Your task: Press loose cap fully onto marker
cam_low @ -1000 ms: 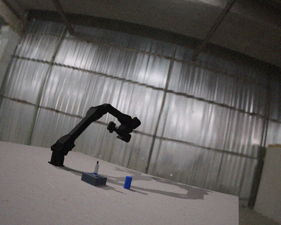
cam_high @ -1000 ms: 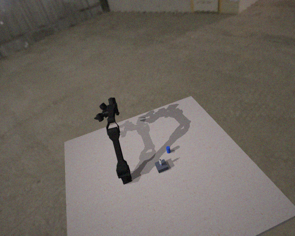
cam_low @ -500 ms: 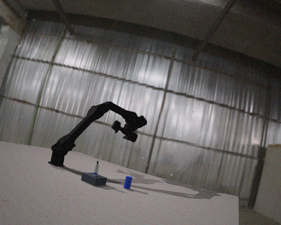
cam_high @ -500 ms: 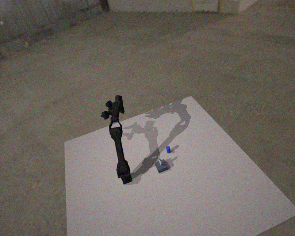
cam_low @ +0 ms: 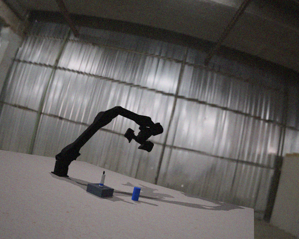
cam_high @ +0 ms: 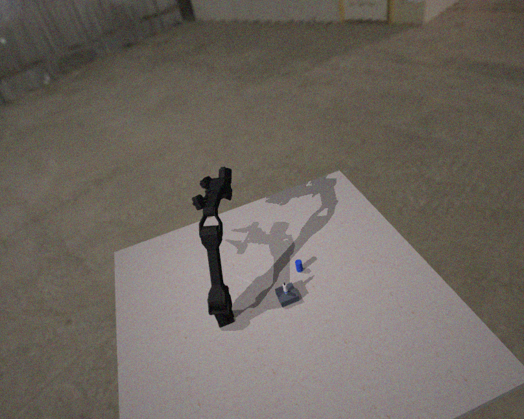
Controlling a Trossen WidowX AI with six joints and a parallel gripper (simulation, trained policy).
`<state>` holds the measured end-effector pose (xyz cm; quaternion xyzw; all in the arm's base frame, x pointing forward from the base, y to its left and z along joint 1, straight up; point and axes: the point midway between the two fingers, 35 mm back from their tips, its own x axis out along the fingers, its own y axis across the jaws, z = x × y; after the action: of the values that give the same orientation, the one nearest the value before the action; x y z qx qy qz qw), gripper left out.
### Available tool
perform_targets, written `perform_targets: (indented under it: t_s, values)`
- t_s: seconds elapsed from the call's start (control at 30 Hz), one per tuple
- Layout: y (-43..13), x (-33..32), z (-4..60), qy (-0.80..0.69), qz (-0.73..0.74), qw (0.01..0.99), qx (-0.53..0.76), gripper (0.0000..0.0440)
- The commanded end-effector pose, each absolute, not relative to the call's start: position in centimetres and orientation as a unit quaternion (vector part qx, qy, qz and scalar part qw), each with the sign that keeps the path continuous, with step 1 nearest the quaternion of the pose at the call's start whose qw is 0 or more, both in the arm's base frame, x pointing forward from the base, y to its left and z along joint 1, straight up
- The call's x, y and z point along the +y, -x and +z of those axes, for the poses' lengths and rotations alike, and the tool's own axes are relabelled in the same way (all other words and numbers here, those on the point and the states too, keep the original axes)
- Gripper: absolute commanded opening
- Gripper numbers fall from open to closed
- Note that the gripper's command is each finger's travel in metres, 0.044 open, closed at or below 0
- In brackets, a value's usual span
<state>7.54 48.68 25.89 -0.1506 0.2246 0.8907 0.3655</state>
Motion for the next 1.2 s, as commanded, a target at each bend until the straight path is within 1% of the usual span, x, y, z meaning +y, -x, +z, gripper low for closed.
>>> perform_targets:
  t_s: [0.0,1.17]
  values:
    - [-9.2,47.8,26.2,0.160,0.882,0.383,0.223,0.0320]
    - [-22.5,38.4,24.8,0.212,0.791,0.498,0.286,0.0319]
